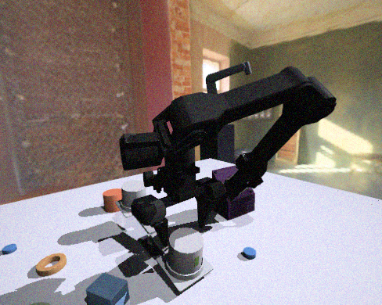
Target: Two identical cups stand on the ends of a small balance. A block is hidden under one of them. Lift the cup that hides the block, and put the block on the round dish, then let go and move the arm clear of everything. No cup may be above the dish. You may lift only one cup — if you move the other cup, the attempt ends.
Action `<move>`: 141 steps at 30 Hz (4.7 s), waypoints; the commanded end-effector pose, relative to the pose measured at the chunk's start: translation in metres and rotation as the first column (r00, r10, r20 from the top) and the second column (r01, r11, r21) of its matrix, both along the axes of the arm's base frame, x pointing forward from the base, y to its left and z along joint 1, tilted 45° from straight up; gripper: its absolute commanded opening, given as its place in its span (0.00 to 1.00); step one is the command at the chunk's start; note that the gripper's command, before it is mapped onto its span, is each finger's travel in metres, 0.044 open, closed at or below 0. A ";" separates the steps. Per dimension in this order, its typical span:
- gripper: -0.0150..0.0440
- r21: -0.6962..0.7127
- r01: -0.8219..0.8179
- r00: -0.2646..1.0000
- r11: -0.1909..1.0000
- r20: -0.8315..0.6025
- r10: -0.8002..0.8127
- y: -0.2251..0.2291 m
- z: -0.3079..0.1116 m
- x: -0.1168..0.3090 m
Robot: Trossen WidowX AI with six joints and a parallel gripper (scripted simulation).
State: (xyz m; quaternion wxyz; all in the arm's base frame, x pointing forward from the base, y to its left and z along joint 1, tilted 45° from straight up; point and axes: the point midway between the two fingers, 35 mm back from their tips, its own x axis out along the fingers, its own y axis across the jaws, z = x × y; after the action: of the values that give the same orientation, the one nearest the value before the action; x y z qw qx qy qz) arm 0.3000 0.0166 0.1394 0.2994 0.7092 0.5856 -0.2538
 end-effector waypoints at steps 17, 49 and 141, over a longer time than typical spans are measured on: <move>1.00 0.000 0.001 1.000 1.000 -0.003 -0.001 0.022 -0.023 0.005; 0.42 0.001 0.003 1.000 1.000 -0.004 -0.003 0.030 -0.032 0.008; 0.25 0.010 0.044 0.998 0.999 -0.035 -0.044 -0.050 0.050 -0.013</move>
State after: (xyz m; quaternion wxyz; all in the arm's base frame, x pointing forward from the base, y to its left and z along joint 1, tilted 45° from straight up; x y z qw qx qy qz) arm 0.2870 -0.0297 0.1854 0.2779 0.7173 0.5790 -0.2702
